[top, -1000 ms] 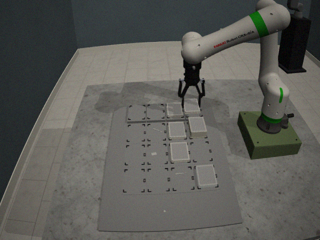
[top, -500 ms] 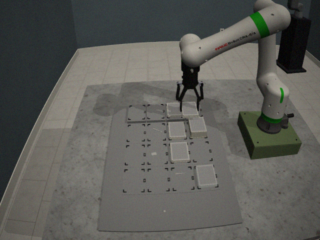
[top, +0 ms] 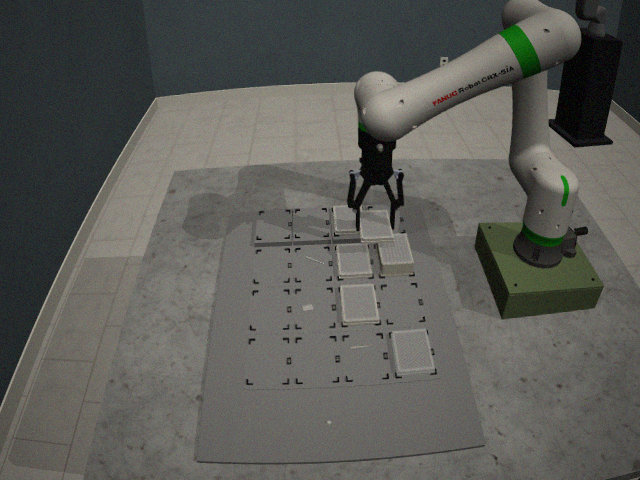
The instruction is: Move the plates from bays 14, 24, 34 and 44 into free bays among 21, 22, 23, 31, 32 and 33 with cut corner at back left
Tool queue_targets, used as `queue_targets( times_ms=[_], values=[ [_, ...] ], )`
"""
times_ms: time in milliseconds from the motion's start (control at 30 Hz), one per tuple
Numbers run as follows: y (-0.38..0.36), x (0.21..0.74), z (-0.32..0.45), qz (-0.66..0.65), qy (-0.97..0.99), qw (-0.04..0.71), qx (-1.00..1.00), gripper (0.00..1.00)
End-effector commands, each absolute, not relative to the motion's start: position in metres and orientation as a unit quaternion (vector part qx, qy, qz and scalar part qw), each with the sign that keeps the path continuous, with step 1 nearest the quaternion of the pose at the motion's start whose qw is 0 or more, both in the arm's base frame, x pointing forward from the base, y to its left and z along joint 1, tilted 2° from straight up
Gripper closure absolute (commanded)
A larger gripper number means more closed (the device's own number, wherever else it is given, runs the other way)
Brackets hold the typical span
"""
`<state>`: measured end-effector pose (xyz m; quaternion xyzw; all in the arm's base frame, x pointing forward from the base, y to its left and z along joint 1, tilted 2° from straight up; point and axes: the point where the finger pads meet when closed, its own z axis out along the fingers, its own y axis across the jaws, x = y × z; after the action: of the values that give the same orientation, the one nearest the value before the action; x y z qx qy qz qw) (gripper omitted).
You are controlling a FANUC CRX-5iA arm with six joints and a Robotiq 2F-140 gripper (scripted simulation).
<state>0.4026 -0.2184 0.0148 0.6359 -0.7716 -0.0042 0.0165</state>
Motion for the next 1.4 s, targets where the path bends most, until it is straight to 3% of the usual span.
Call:
queue_targets(
  times_ms=[0,1367],
  values=[
    [-0.21,0.409,0.015,-0.003,-0.772,0.016,0.636,0.9],
    [-0.134,0.462,0.013,-0.003,-0.772,0.016,0.636,0.9]
  ],
)
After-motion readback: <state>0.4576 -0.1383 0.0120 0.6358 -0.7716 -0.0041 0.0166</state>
